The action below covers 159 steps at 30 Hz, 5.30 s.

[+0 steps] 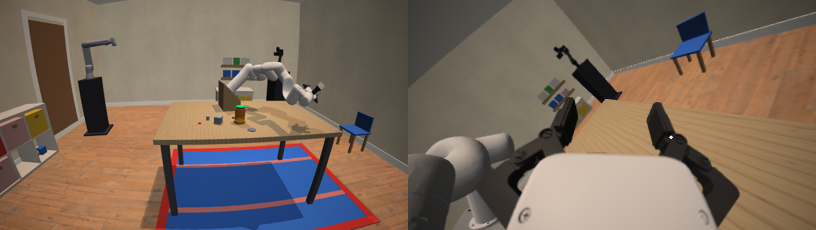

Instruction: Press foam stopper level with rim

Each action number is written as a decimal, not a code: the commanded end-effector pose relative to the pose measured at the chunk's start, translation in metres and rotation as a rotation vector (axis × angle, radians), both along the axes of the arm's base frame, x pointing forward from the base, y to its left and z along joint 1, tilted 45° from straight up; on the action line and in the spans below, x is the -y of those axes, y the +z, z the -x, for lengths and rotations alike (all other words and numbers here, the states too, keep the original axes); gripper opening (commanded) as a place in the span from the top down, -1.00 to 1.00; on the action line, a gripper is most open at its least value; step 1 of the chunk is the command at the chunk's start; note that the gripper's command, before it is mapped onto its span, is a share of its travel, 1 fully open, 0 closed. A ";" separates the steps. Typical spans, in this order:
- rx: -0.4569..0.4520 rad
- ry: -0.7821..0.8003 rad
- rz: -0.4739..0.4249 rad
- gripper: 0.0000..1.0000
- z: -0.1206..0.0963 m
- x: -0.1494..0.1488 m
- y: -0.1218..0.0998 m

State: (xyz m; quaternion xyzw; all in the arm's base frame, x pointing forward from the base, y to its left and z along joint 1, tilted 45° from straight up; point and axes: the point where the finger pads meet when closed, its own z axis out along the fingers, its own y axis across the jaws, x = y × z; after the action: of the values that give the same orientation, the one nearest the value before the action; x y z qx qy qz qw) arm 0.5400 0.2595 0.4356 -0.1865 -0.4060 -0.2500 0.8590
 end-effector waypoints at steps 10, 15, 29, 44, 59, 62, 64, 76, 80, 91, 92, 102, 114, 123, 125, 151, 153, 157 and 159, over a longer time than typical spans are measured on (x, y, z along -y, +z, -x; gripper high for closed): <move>0.004 -0.002 0.000 -1.00 0.000 0.001 0.002; 0.004 -0.002 0.000 -1.00 0.000 0.001 0.002; 0.058 -0.069 0.118 1.00 0.010 0.029 -0.038; 0.151 -0.187 0.323 1.00 0.031 0.077 -0.107; 0.250 -0.313 0.541 1.00 0.053 0.128 -0.180; 0.278 -0.352 0.606 1.00 0.059 0.143 -0.202; 0.311 -0.389 0.675 1.00 0.067 0.160 -0.224; 0.439 -0.552 0.956 1.00 0.095 0.226 -0.319; 0.465 -0.583 1.013 1.00 0.101 0.240 -0.338; 0.577 -0.725 1.256 1.00 0.125 0.297 -0.420; 0.588 -0.740 1.280 1.00 0.127 0.303 -0.428; 0.614 -0.769 1.340 1.00 0.134 0.317 -0.446; 0.614 -0.769 1.340 1.00 0.134 0.317 -0.446; 0.614 -0.769 1.340 1.00 0.134 0.317 -0.446; 0.614 -0.769 1.340 1.00 0.134 0.317 -0.446; 0.614 -0.769 1.340 1.00 0.133 0.317 -0.447; 0.614 -0.769 1.340 1.00 0.133 0.317 -0.447; 0.614 -0.769 1.340 1.00 0.133 0.310 -0.455; 0.614 -0.769 1.340 1.00 0.132 0.306 -0.459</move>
State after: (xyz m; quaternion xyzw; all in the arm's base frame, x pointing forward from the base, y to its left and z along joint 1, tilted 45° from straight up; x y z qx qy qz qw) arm 0.4064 -0.0520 -0.0166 -0.7070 -0.5933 -0.2708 0.2735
